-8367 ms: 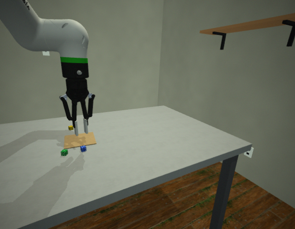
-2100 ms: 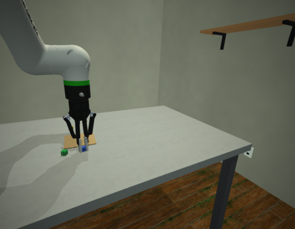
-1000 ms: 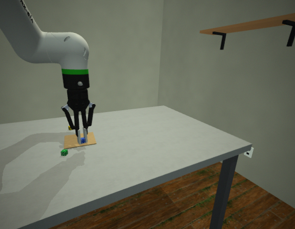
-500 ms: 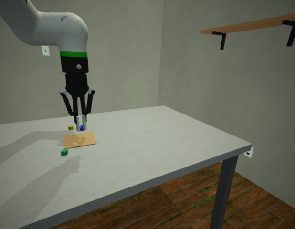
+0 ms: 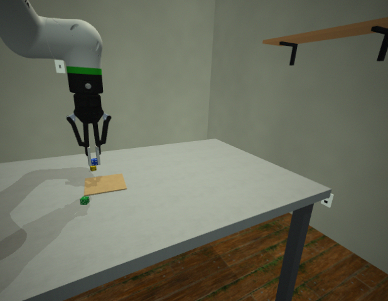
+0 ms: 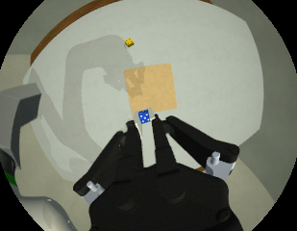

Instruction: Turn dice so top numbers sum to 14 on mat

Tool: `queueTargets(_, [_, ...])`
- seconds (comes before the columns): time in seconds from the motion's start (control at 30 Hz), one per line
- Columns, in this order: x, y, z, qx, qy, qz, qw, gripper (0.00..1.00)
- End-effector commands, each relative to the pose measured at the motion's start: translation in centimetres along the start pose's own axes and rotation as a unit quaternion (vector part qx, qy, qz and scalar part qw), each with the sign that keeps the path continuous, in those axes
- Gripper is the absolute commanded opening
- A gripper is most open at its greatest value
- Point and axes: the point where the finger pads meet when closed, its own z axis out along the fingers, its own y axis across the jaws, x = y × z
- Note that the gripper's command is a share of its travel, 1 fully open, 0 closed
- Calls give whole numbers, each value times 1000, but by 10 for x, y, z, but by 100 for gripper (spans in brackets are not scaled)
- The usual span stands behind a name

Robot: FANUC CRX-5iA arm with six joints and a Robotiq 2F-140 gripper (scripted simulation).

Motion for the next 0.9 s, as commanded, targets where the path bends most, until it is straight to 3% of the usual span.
queueTargets(0.0, [34,-14,-3,-6,-9,29,1000,9])
queueTargets(0.6, [42,-19,-2,-7,-9,35,999,9])
queueTargets(0.87, [42,-18,17,-6,-9,35,999,9])
